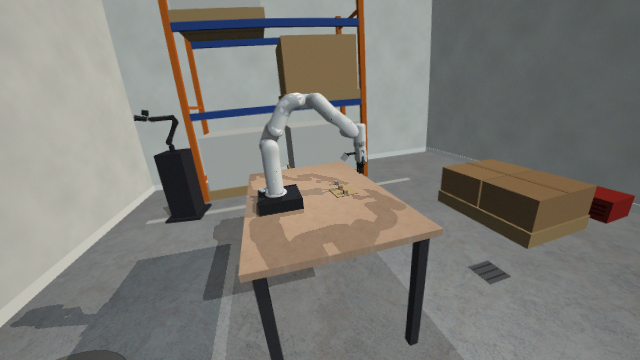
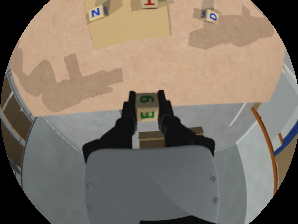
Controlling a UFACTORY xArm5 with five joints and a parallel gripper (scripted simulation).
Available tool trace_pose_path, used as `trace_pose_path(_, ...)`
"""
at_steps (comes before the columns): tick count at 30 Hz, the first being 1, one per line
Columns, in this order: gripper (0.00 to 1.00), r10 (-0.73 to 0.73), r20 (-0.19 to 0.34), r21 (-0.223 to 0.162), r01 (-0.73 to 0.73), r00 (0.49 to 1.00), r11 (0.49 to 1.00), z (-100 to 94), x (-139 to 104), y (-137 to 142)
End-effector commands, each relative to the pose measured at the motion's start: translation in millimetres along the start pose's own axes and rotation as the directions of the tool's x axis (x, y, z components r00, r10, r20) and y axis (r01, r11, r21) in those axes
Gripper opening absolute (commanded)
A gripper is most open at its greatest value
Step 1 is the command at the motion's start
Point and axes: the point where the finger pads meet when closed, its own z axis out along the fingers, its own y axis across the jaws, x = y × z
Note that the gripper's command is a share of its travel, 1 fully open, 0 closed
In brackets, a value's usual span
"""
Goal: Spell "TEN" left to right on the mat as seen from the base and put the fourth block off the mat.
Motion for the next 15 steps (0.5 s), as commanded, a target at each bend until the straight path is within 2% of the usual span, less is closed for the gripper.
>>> trace_pose_path(1, 0.21, 0.0, 0.003, 0.0, 0.0, 1.0, 1.0, -4.1, -0.9, 0.1)
trace_pose_path(9, 0.21, -0.007, 0.003, 0.0, 0.007, 1.0, 1.0, -4.2, -0.4, -0.1)
trace_pose_path(15, 0.21, -0.077, 0.003, 0.0, 0.077, 0.997, 0.997, -5.0, 4.4, -1.7)
